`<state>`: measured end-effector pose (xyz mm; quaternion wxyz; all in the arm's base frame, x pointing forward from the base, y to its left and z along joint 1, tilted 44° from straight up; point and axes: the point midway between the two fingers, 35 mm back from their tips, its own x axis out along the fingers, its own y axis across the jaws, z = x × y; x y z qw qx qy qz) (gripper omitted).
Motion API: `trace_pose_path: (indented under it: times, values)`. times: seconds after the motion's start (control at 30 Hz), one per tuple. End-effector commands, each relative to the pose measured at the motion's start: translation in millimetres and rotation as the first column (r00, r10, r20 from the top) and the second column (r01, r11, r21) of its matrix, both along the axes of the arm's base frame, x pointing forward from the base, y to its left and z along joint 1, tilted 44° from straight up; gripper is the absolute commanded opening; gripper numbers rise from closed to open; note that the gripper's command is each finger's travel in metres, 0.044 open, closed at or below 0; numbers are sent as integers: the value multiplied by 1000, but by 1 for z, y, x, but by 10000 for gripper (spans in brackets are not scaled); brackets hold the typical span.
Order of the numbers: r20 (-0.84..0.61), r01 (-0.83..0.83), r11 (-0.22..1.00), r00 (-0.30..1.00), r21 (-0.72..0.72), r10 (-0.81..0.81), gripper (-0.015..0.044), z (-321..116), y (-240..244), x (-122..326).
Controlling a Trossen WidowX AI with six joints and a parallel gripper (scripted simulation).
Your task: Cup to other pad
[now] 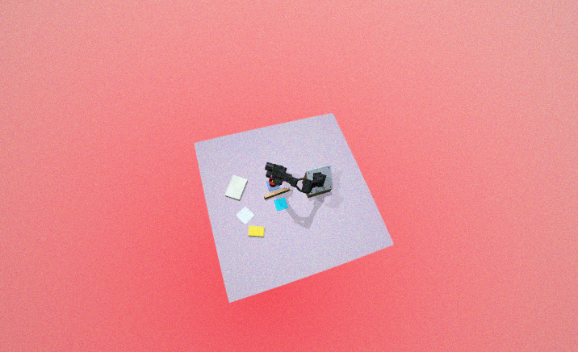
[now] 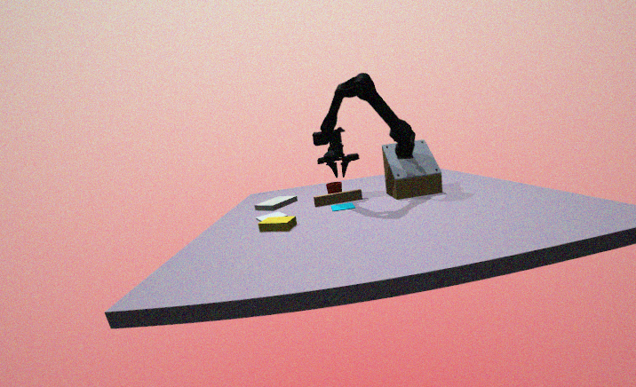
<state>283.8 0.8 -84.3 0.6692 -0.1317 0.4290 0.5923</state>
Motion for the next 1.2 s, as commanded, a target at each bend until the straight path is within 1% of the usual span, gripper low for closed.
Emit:
trace_pose_path:
  times: [0.0,1.17]
  values:
    - [8,-6,1000,1000,11,6,148,-1,1,2]
    - [8,-6,1000,1000,13,6,148,-41,40,0]
